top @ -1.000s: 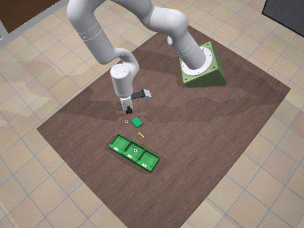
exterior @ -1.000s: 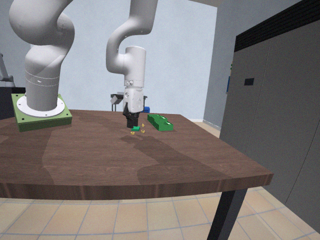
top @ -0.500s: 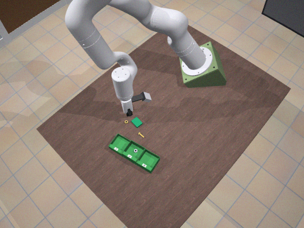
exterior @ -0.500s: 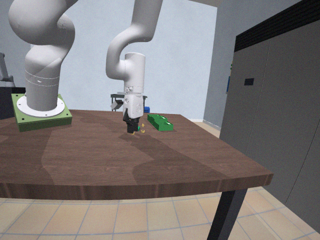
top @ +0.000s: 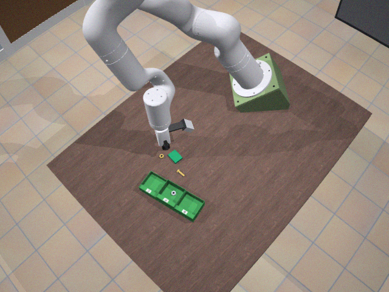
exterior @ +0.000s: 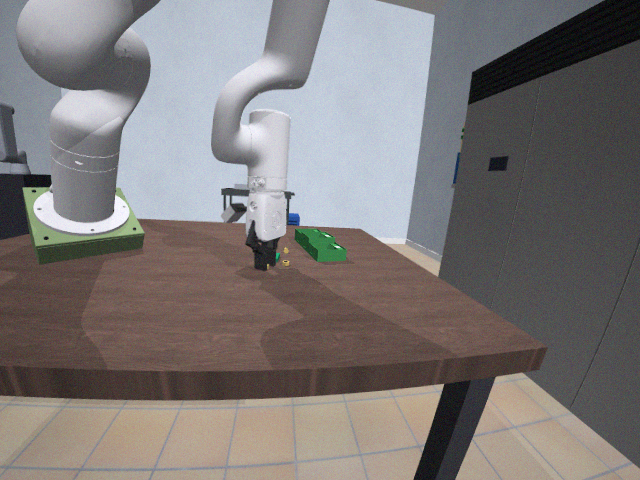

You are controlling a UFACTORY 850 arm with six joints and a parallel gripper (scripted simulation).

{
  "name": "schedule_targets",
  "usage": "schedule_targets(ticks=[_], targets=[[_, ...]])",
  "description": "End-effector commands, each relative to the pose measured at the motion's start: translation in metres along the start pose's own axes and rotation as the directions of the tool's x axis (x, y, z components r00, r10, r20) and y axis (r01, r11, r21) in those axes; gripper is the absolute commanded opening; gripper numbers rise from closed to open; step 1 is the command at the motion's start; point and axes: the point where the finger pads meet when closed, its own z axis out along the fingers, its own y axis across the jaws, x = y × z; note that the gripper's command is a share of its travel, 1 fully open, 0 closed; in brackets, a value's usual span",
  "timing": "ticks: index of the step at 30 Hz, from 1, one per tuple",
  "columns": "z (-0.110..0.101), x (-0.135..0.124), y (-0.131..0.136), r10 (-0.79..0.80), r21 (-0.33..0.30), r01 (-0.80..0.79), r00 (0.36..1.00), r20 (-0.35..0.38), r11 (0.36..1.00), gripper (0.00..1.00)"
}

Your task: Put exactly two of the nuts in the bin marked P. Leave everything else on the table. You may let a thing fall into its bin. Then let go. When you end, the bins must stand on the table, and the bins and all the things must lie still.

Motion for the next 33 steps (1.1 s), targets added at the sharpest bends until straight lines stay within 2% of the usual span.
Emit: schedule_targets(ticks=[1, 4, 5, 33], targets=[[-0.0001, -0.0003, 0.0002, 0.0, -0.001, 0.0, 1.0, 0.001, 1.0, 0.3], [-0.0001, -0.0003, 0.0002, 0.0, -0.001, 0.0, 1.0, 0.001, 1.0, 0.3], [-0.0001, -0.0003, 0.0002, 0.0, -0.001, 0.0, 1.0, 0.001, 1.0, 0.0], [-0.0001, -0.0003, 0.0002, 0.0, -0.001, 0.0, 1.0, 0.001, 1.0, 0.0]])
